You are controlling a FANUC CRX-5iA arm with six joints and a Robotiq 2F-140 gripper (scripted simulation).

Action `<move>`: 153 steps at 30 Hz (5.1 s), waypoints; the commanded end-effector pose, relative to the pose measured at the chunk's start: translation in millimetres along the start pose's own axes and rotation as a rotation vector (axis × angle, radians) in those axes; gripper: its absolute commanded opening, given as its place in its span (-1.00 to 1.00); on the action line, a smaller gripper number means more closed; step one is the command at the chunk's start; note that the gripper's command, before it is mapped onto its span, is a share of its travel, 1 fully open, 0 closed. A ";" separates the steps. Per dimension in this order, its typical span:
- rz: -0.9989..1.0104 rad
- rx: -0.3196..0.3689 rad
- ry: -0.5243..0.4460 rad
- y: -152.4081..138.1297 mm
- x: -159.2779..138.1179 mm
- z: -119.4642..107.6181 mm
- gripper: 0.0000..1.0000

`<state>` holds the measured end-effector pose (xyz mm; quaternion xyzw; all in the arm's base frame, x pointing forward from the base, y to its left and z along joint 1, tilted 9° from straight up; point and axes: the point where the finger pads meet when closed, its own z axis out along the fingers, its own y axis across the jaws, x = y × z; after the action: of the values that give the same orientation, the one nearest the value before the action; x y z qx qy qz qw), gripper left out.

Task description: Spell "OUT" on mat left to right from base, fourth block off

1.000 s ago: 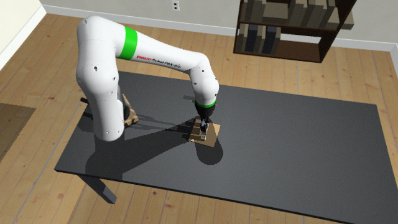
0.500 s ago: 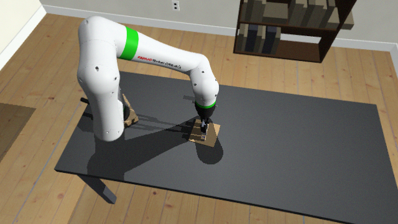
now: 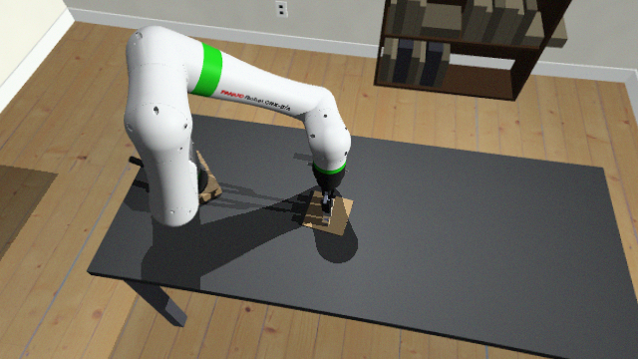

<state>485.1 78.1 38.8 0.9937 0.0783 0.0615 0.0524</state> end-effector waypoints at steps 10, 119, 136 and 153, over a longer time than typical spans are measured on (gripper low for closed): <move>0.000 0.000 0.000 0.0 0.2 2.1 -0.74; 0.000 0.000 0.000 0.0 0.2 -87.8 1.00; 0.000 0.000 0.000 0.0 0.2 -102.8 1.00; 0.000 0.000 0.000 0.0 0.1 -157.0 1.00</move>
<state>465.4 92.3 187.8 0.9936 0.0783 0.0616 0.0524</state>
